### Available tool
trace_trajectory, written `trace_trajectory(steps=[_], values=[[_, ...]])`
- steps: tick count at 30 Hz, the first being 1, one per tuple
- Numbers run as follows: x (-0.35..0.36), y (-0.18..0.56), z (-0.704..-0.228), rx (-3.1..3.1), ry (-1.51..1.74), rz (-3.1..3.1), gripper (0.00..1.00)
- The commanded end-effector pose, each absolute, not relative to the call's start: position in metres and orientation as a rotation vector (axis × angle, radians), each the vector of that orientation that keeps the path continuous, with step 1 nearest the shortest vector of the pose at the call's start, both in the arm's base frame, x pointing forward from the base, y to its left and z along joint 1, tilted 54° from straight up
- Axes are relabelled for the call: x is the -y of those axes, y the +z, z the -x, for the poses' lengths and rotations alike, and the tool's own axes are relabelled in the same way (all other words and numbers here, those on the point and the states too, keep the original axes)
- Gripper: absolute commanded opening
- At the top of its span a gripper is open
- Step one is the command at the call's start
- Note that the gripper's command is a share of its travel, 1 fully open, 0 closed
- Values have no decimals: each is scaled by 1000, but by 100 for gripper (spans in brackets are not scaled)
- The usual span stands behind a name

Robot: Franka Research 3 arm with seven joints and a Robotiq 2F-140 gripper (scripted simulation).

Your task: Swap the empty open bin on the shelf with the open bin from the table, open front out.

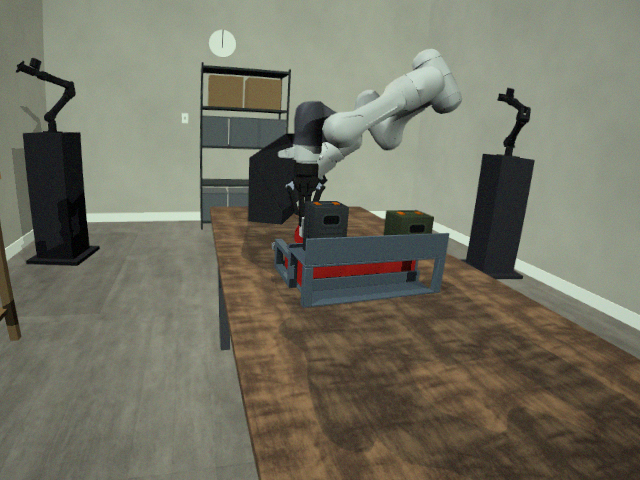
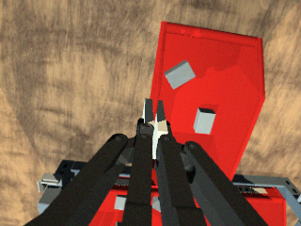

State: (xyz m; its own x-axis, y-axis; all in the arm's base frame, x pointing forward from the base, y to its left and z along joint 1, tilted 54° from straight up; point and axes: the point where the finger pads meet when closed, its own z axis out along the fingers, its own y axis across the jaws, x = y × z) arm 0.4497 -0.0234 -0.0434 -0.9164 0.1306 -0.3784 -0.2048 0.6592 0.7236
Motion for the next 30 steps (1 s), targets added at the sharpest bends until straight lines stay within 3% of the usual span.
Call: trace_trajectory(steps=[1,30], values=[[25,-45,-452,-2475,1136,67,0],[21,-49,-455,-2475,1136,67,0]])
